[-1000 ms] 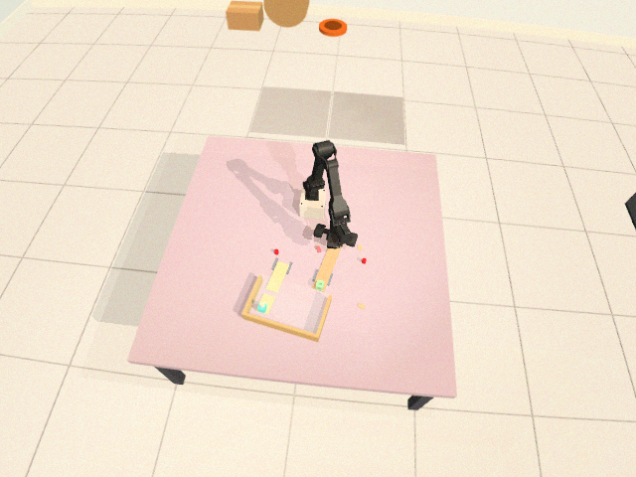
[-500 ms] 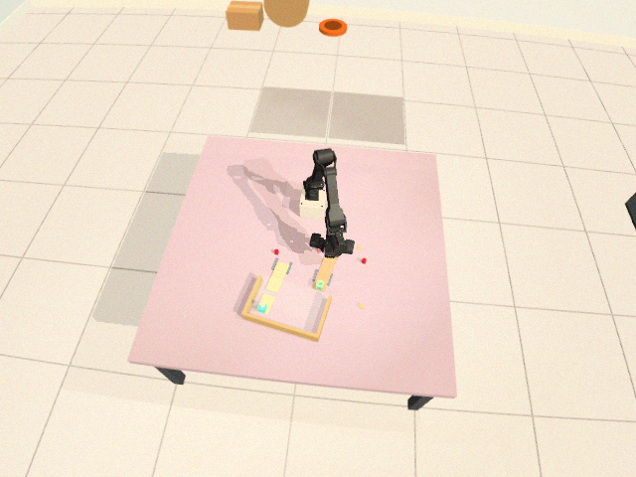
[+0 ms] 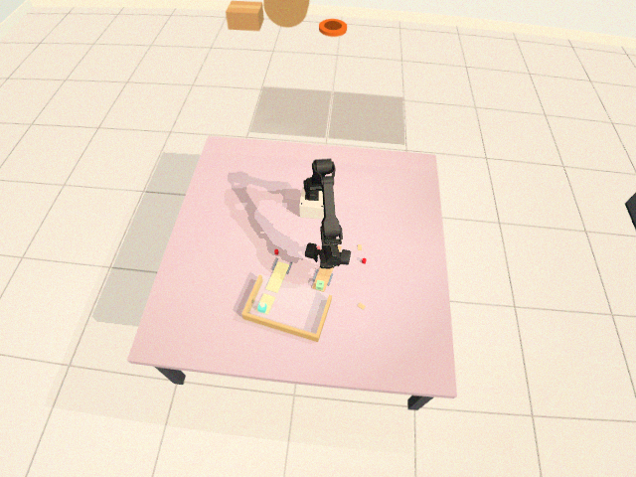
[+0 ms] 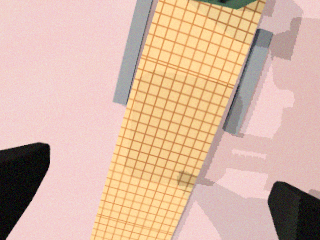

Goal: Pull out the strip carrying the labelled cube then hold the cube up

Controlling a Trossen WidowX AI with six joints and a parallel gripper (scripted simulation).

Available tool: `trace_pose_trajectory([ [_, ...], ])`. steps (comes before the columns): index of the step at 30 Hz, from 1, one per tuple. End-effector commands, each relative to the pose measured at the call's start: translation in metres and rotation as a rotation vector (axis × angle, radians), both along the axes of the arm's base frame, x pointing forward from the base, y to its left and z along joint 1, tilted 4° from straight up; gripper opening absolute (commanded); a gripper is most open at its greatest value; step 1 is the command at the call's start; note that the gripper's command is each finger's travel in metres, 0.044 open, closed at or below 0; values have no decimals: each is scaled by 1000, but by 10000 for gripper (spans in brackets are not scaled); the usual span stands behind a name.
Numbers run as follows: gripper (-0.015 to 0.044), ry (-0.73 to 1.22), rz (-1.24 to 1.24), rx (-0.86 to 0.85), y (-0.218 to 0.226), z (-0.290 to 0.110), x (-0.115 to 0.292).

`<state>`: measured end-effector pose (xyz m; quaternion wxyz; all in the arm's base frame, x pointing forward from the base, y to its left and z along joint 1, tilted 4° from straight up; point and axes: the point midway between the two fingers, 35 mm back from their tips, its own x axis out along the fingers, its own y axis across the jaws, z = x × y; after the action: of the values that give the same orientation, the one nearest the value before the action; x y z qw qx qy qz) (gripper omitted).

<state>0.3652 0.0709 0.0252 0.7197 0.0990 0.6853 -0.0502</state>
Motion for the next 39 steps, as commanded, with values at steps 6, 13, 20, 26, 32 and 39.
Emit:
trace_pose_trajectory([
  [6,440,4,3,1,-12,5,34],
  [13,440,1,3,1,-22,9,60],
  [20,440,-1,3,0,-32,10,85],
  [26,282,-1,3,0,-31,3,85],
  [32,250,-1,3,0,-31,-7,86],
  [39,250,-1,3,0,-30,-19,87],
])
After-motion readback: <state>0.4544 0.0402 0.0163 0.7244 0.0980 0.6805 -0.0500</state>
